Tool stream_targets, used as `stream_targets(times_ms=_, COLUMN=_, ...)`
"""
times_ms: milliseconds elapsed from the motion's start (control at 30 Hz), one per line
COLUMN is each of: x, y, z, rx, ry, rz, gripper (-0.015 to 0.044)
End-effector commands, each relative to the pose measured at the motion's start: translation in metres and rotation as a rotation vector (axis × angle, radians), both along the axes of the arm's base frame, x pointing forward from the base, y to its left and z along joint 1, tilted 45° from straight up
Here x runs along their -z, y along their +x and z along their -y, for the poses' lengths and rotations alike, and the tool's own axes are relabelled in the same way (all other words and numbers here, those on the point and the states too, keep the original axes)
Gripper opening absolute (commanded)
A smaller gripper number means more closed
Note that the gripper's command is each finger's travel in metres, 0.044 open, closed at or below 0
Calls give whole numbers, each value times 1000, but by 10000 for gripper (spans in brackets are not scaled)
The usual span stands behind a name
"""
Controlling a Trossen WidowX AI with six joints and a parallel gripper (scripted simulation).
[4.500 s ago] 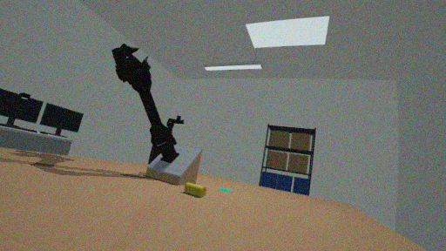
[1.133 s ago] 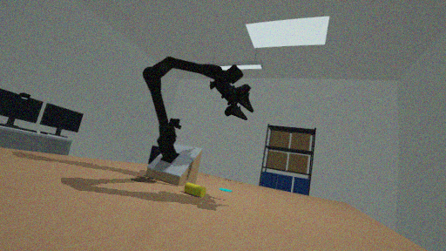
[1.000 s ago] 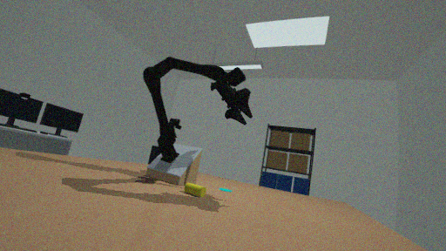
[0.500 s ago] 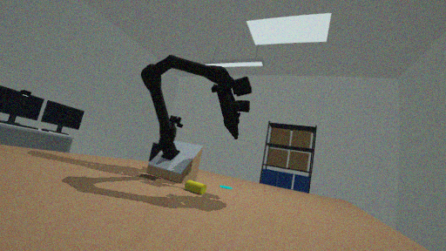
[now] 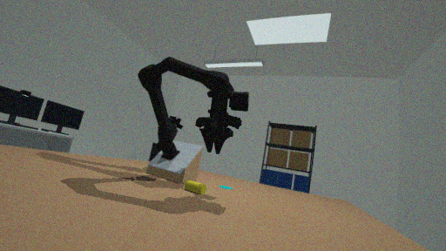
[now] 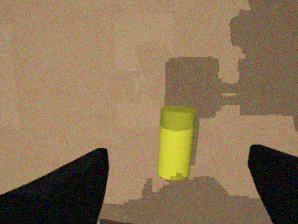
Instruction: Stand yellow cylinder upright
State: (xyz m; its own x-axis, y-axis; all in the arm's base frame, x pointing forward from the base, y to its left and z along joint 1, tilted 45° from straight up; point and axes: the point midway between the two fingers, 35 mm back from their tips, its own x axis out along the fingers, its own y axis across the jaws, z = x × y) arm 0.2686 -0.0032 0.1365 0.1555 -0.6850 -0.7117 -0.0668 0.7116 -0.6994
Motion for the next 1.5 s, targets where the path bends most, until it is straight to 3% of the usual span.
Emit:
stream_targets(times_ms=0, x=1, y=-12, z=18, rx=108, ry=-4, rz=-9, gripper=309)
stream_targets(times_ms=233, x=7, y=-10, z=22, rx=108, ry=-2, rz=-9, gripper=309)
stream_targets(times_ms=567, x=75, y=-3, z=91, rx=108, ry=-6, rz=-7, gripper=309)
stream_targets(times_ms=800, x=79, y=-4, z=96, rx=108, ry=-9, rz=-7, gripper=309)
stream_targets(times_ms=1067, x=79, y=-4, z=96, rx=108, ry=-9, rz=-7, gripper=105)
stream_targets(times_ms=1467, x=67, y=-1, z=81, rx=107, ry=-1, rz=-7, gripper=105)
